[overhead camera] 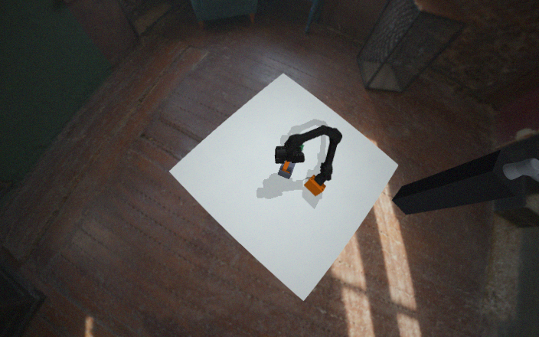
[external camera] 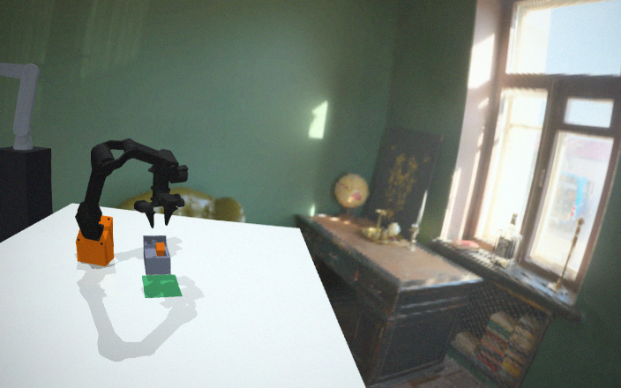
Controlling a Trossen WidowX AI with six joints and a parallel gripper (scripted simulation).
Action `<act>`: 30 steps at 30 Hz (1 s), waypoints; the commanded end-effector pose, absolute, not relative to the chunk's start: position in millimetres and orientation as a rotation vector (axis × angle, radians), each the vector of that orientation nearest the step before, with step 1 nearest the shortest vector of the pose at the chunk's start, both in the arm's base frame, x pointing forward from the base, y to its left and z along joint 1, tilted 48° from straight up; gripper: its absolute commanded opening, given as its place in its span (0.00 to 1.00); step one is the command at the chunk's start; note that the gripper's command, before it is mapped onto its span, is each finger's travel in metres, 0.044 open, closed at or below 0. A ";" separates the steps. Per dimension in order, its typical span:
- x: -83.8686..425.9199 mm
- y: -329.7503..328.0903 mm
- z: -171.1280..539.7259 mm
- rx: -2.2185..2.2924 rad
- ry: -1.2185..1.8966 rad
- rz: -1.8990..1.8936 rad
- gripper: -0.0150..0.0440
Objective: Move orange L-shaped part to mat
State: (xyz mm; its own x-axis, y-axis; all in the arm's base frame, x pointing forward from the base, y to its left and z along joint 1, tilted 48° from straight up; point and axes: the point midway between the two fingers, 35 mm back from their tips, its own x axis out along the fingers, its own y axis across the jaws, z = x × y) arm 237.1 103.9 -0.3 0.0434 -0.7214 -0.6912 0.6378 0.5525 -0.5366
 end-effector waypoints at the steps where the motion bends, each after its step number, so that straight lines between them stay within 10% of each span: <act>1: 249.4 88.6 17.2 0.270 0.846 -1.280 0.73; 30: 252.3 54.9 -14.5 0.270 0.845 -1.280 0.73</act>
State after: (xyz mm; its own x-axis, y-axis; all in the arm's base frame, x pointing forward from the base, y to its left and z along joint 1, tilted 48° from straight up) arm 253.9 61.3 -10.3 0.0478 -0.7233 -0.6888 0.9175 0.3044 -0.2560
